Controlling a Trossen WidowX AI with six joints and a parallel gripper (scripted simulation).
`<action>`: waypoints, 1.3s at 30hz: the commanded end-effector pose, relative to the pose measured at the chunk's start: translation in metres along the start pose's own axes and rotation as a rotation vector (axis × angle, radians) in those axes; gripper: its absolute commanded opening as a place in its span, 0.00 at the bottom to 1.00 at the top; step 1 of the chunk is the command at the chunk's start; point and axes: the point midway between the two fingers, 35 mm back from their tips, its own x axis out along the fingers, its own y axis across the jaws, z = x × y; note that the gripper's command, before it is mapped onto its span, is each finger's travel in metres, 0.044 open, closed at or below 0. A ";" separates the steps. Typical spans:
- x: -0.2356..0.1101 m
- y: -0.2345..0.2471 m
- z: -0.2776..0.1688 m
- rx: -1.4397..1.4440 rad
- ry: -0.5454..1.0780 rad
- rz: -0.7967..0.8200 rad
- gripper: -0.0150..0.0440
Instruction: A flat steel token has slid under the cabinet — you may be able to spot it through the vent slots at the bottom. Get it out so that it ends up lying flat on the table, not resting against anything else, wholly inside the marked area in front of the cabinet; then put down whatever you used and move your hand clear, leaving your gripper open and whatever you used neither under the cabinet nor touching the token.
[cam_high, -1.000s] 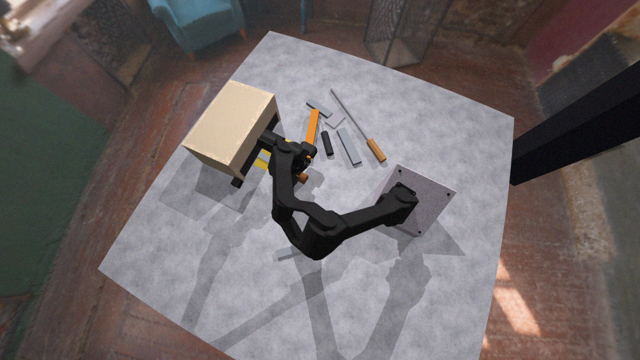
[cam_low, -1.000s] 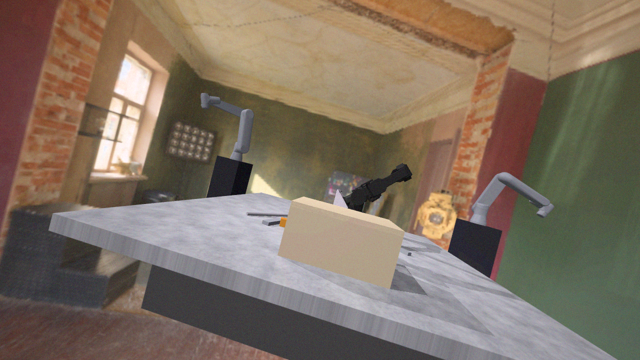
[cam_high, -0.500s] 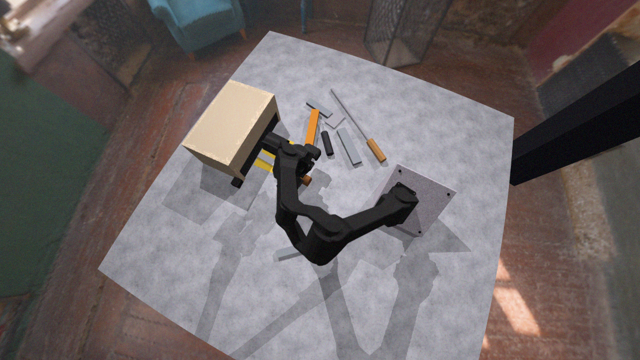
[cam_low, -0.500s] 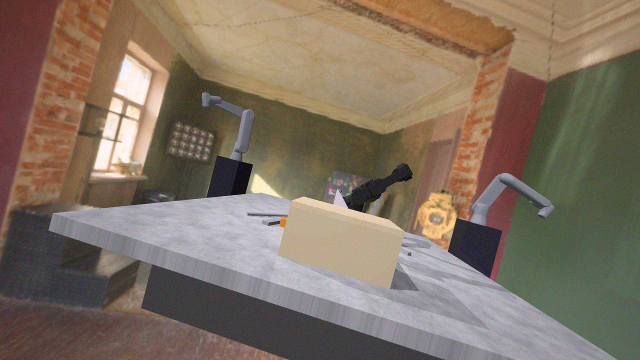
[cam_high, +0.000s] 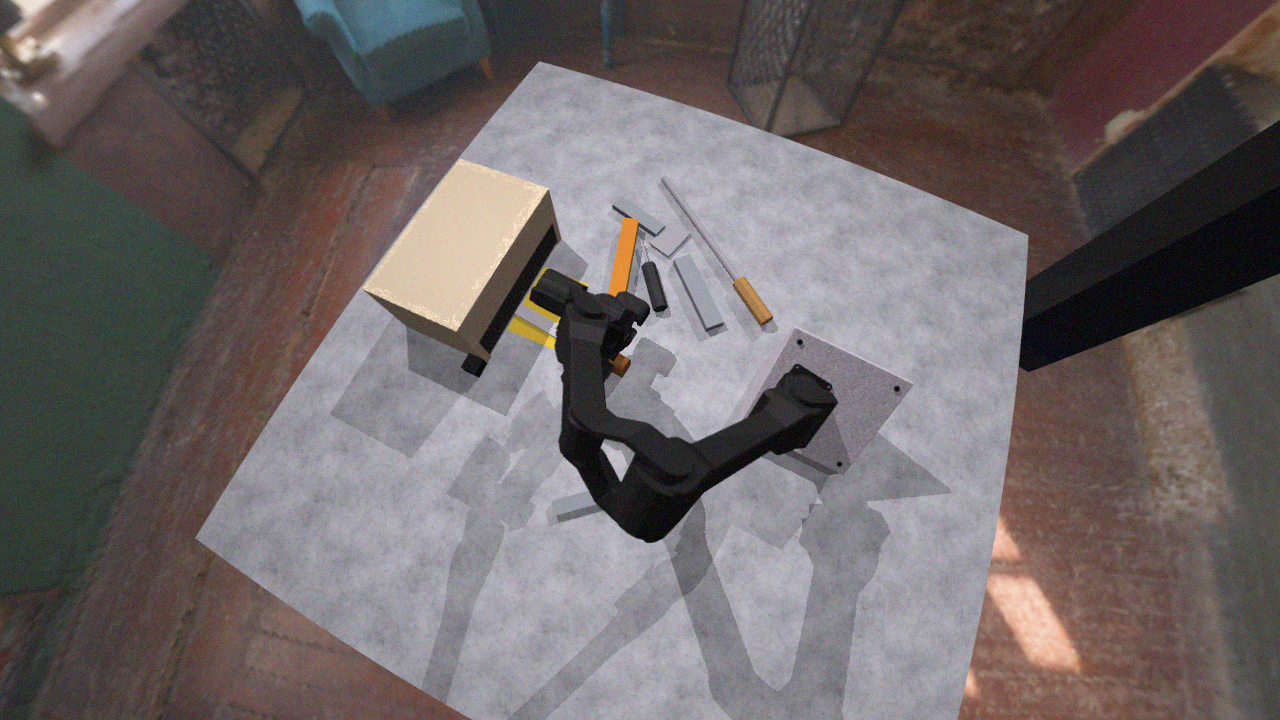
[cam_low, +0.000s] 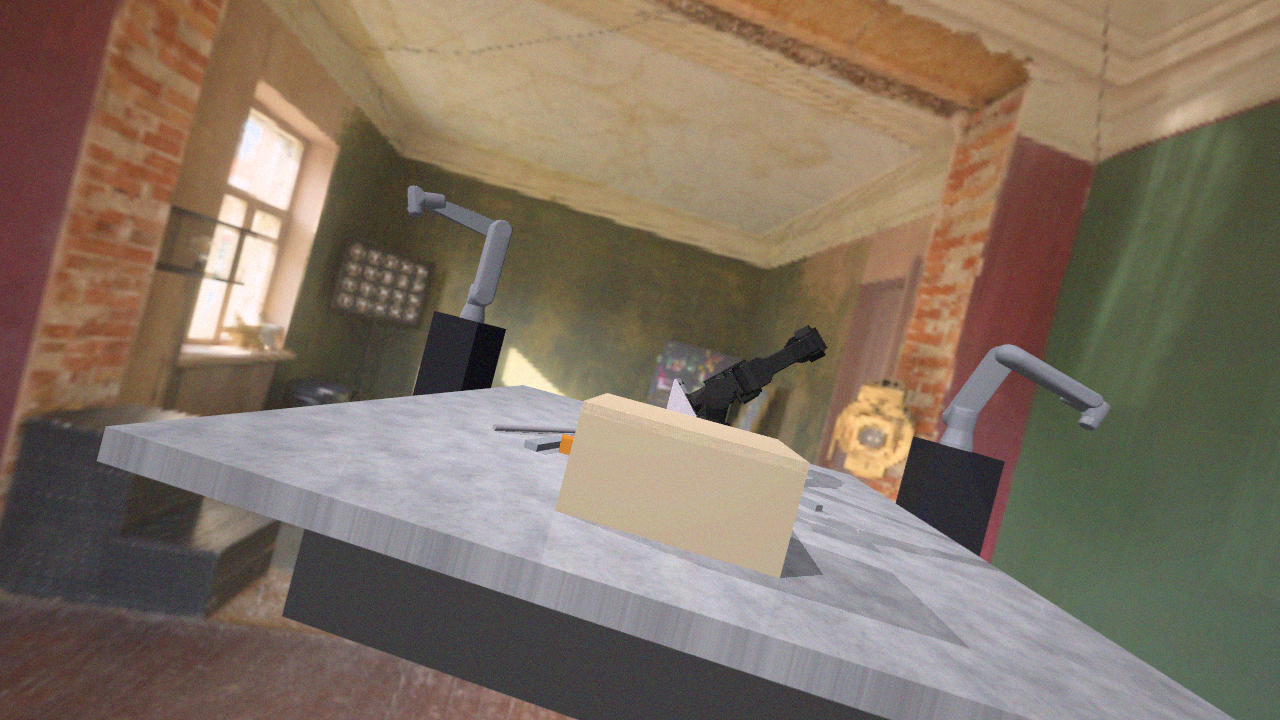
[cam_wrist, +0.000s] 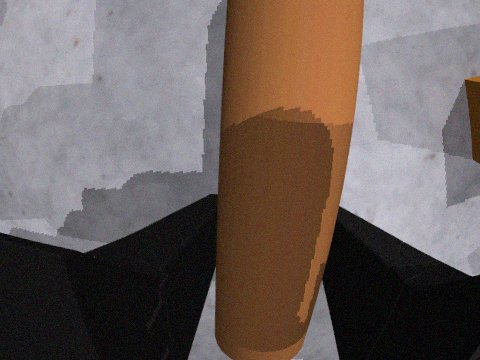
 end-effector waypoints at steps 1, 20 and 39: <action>0.001 0.000 -0.008 0.009 0.006 -0.001 0.25; 0.001 0.001 -0.029 0.010 0.007 -0.001 0.25; 0.001 0.001 -0.050 0.011 0.008 -0.001 0.25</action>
